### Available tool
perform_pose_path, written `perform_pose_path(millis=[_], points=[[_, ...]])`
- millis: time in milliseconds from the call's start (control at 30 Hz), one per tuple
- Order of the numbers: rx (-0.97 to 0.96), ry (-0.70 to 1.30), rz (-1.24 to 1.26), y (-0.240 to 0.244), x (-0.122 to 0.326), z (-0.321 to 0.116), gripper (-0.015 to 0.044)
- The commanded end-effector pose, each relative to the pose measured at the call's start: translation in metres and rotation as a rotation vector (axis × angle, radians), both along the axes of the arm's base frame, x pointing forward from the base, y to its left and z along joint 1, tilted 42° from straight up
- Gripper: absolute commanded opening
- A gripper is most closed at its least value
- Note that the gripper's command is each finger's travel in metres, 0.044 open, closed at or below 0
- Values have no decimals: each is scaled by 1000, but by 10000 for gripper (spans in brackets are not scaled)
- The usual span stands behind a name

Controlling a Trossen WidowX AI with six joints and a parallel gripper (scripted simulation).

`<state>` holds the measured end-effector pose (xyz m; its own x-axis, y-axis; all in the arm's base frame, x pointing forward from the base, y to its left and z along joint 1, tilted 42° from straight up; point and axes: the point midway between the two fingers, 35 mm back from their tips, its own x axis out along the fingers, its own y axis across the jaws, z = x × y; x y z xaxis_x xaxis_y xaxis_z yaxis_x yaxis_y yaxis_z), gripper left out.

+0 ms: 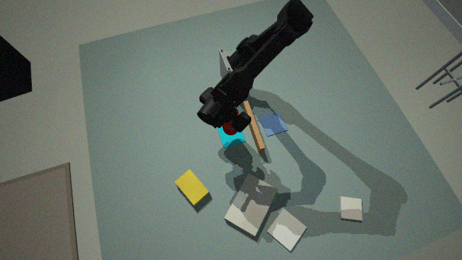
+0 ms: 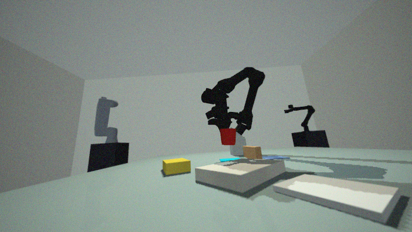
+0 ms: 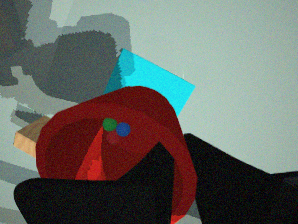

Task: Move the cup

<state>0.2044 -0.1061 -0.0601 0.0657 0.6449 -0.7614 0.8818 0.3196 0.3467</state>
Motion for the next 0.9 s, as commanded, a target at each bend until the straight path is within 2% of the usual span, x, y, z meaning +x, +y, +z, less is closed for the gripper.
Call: perform_pose_path(millis=[0,867], points=[[7,5,-5,7,0,-6,0],[8,5,-5,35,2,-38,0]])
